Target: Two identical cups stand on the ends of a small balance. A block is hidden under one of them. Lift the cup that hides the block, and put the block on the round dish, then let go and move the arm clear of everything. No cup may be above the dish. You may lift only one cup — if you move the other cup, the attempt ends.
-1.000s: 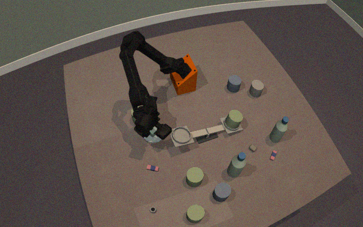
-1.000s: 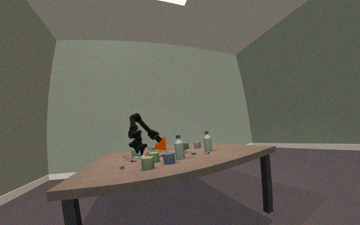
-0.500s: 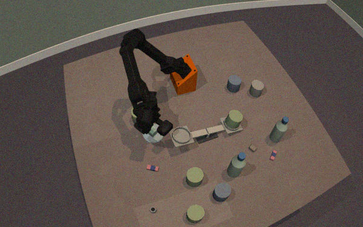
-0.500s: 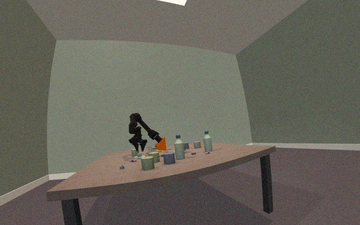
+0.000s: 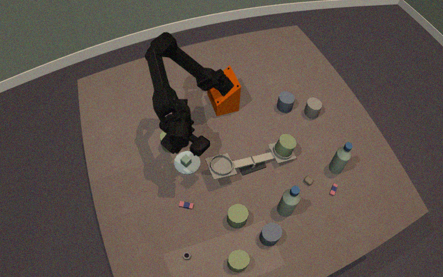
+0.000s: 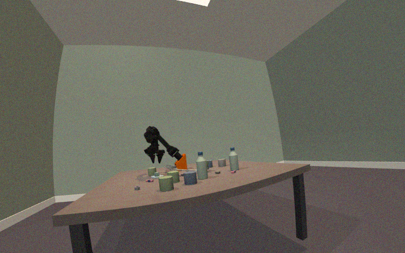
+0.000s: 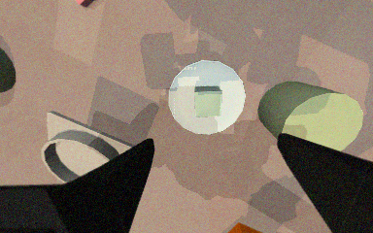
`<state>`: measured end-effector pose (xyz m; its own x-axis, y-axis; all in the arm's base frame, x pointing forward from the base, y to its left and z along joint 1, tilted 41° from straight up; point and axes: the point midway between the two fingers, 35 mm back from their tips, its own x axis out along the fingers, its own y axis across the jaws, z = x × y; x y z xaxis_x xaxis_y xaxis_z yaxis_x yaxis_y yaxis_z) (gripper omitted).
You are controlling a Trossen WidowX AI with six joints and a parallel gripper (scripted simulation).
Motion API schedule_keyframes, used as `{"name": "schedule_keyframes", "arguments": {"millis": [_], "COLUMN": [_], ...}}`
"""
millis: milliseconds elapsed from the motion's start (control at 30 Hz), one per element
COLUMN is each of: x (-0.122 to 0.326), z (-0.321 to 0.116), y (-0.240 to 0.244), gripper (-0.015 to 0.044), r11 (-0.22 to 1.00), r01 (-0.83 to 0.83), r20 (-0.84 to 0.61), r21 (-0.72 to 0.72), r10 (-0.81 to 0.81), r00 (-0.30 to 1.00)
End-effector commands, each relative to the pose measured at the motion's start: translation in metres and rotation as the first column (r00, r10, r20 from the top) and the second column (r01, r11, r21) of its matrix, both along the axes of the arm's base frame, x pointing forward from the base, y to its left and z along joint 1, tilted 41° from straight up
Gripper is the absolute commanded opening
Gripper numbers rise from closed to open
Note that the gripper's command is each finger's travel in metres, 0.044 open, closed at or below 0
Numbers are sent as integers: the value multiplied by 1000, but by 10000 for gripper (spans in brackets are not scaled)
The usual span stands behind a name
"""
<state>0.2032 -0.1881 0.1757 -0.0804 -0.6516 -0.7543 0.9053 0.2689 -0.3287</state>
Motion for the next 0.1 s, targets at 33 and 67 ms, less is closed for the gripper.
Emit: {"name": "schedule_keyframes", "arguments": {"millis": [33,67], "x": [-1,-1], "z": [6,6], "y": [4,4], "gripper": [440,440], "r11": [1000,1000], "r01": [5,5], "r20": [3,3], "r21": [-3,-3], "r10": [-5,-5], "r00": [1000,1000]}}
